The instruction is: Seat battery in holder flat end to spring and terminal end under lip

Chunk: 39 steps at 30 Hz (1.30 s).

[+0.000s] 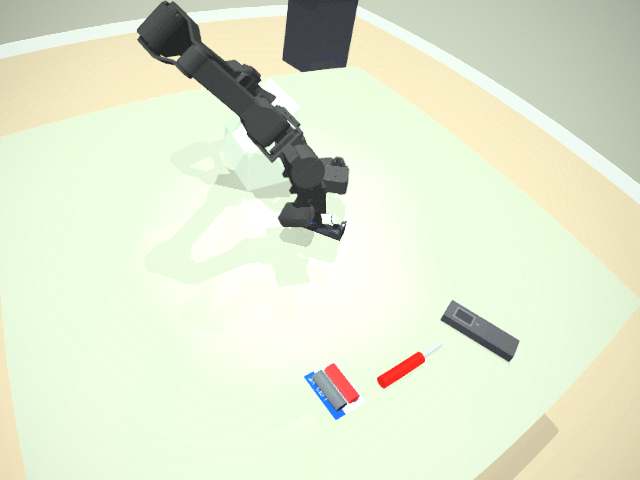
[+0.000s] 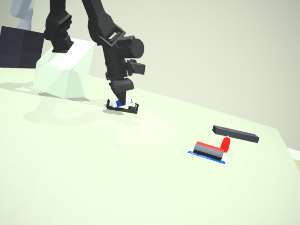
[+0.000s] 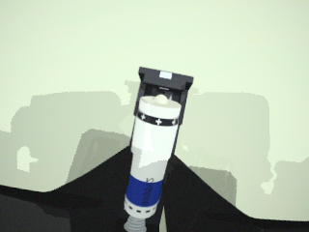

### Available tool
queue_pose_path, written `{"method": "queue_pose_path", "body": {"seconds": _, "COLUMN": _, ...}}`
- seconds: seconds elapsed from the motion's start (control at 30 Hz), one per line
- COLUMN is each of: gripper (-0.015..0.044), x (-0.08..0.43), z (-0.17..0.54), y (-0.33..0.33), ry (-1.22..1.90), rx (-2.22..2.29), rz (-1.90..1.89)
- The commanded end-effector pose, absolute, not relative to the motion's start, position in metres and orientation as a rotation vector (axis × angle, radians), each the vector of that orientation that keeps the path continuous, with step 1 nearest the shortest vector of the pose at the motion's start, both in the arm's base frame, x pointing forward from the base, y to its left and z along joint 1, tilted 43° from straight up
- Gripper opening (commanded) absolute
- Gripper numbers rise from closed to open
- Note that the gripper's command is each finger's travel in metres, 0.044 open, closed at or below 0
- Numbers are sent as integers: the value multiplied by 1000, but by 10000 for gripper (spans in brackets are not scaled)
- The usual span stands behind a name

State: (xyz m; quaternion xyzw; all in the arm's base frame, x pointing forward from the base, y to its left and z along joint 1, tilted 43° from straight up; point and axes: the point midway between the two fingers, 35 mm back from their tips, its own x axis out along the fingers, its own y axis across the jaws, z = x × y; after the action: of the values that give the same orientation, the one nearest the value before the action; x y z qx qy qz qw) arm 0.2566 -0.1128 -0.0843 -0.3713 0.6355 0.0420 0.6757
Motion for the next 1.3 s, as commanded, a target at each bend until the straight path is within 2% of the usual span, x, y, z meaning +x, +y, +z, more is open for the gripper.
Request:
{"method": "queue_pose_path", "body": {"seconds": 0.0, "gripper": 65, "x": 251, "z": -89, "y": -114, "ry": 1477, "rx": -825, "rz": 87}}
{"method": "queue_pose_path", "body": {"seconds": 1.27, "gripper": 65, "x": 256, "z": -94, "y": -116, "ry": 1697, "rx": -789, "rz": -18}}
